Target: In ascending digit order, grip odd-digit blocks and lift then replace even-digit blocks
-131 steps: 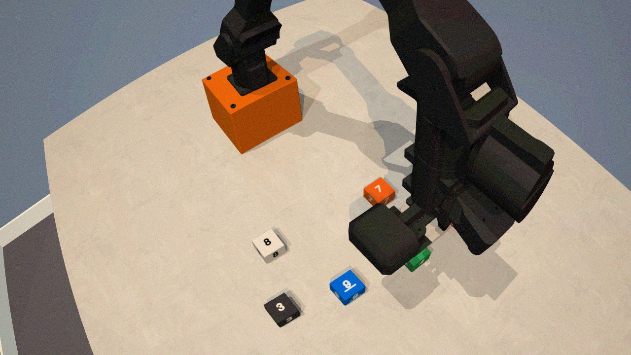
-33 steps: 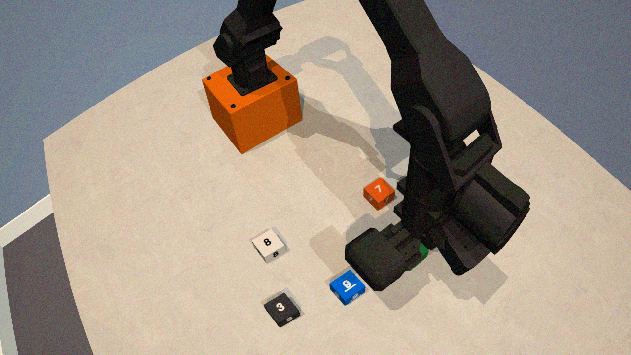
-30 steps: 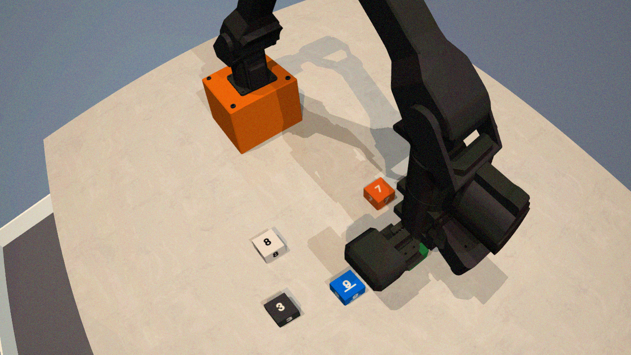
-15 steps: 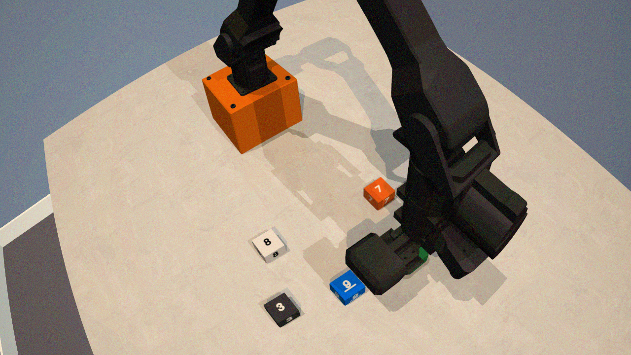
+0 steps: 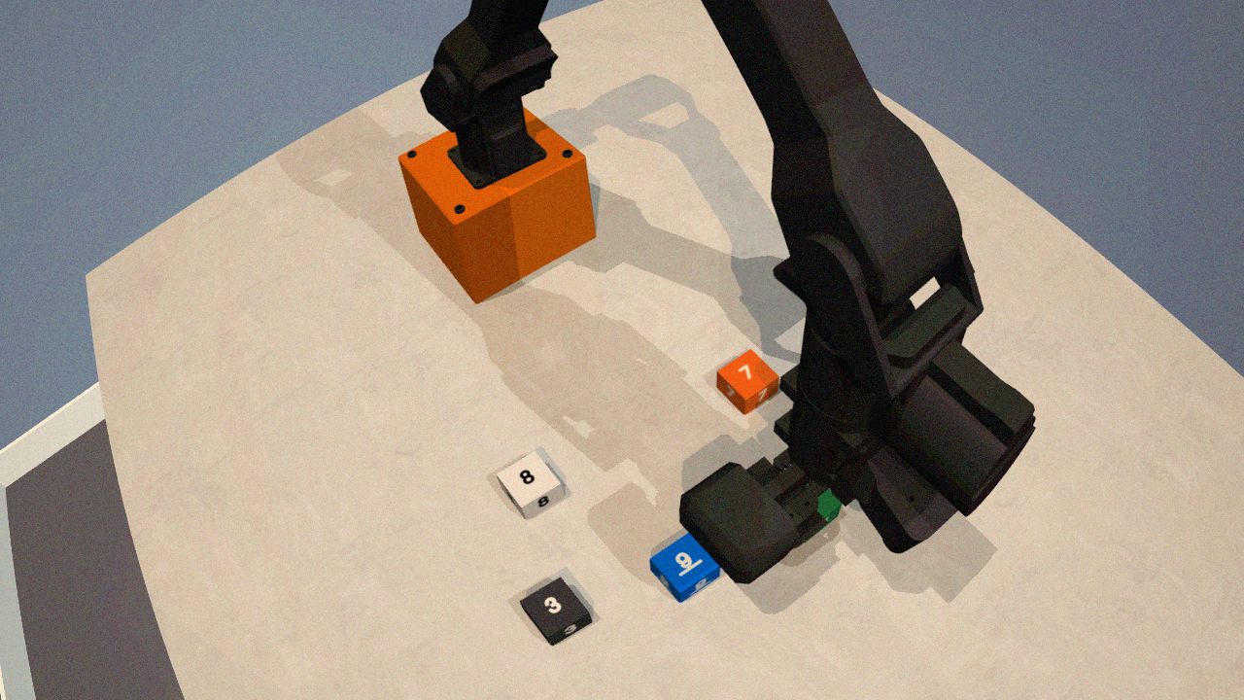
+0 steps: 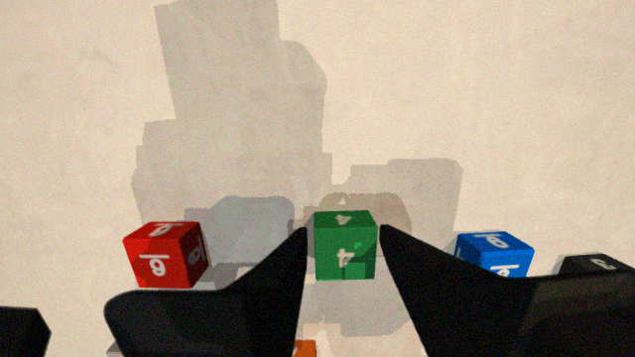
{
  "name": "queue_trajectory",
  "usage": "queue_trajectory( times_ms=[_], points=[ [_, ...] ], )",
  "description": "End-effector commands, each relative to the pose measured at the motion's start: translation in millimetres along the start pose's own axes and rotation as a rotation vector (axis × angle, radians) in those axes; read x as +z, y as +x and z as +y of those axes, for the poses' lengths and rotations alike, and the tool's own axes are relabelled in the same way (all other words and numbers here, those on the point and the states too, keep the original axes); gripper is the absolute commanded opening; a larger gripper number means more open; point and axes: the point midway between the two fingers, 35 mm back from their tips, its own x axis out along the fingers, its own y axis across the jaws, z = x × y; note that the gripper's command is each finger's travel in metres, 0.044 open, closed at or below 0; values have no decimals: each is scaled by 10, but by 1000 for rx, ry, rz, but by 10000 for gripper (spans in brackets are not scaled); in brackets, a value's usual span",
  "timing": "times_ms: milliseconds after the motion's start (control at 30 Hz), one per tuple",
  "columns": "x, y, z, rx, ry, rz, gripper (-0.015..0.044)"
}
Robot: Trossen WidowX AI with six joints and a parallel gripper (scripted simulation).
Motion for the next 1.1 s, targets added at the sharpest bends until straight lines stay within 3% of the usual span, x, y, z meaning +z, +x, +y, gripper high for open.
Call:
queue_trajectory(
  times_ms=[0, 167, 500, 567, 700, 867, 1067],
  points=[
    [0, 5, -5, -3, 4, 0, 278],
    [0, 5, -5, -3, 4, 0, 400],
    [2, -357, -4, -3, 4, -1, 400],
    [18, -487, -3, -3, 4, -1, 348],
    [10, -1134, -1, -3, 4, -1, 242],
    [5, -1168, -1, -3, 4, -1, 120],
    [5, -1168, -1, -3, 4, -1, 120]
  ],
)
